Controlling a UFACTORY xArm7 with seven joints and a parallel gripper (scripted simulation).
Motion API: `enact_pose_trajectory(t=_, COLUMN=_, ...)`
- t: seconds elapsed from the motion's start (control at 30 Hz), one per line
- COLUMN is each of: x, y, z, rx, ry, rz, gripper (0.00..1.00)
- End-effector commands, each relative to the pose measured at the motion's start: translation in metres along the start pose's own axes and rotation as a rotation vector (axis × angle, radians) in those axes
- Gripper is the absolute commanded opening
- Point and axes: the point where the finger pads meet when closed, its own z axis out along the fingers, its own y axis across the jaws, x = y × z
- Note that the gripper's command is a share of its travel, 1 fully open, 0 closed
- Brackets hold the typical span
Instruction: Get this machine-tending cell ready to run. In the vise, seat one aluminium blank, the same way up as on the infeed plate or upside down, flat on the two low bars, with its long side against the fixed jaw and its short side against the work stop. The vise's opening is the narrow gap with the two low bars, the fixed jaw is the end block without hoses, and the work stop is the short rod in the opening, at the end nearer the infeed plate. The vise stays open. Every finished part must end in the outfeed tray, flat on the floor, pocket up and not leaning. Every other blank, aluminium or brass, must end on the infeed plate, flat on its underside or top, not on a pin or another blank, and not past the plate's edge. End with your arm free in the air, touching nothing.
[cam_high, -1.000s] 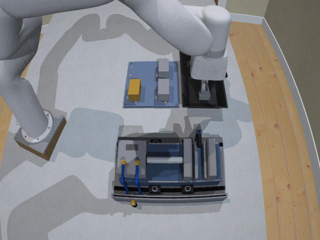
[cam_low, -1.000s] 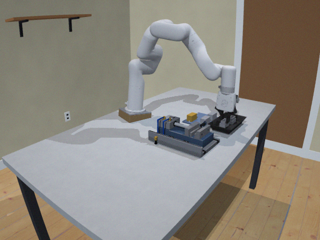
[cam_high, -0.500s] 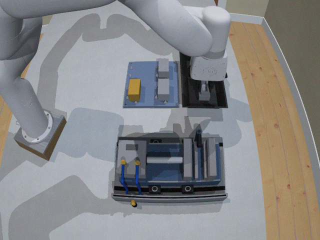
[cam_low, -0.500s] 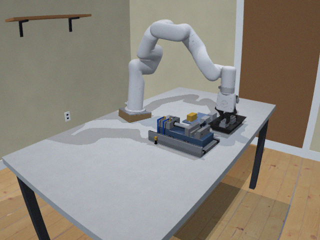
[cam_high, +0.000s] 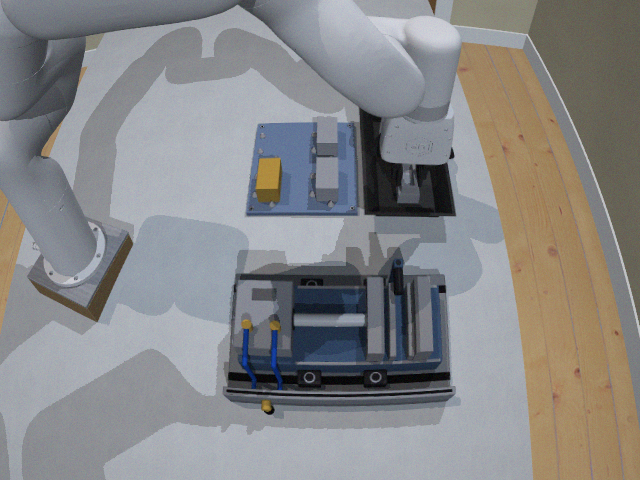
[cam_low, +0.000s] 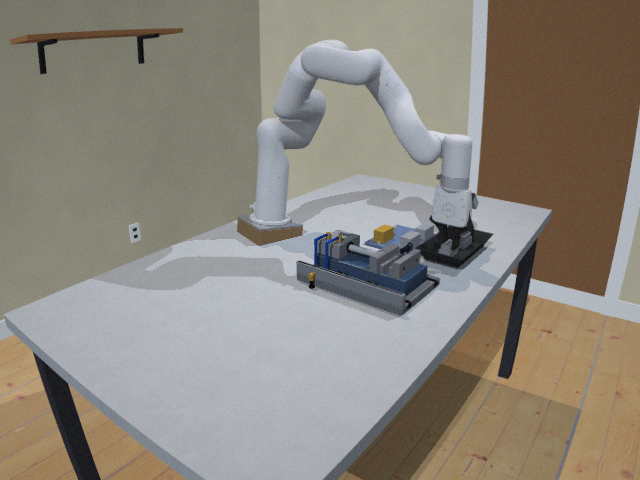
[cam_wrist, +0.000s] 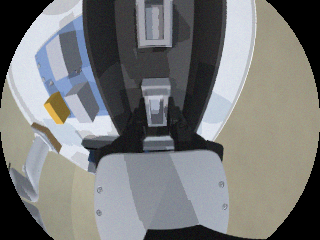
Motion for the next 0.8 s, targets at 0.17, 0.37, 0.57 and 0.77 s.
enact_pose_trajectory(t=0.17, x=0.0004, y=0.0018, z=0.0007, rx=-0.005, ry=0.001, rz=0.000, gripper=0.00)
enact_pose_trajectory(t=0.37, x=0.0004, y=0.0018, z=0.0018, rx=-0.005, ry=0.001, rz=0.000, gripper=0.00)
enact_pose_trajectory(t=0.57, x=0.0004, y=0.0018, z=0.0020, rx=-0.005, ry=0.001, rz=0.000, gripper=0.00)
enact_pose_trajectory(t=0.77, x=0.0004, y=0.0018, z=0.0020, rx=-0.005, ry=0.001, rz=0.000, gripper=0.00)
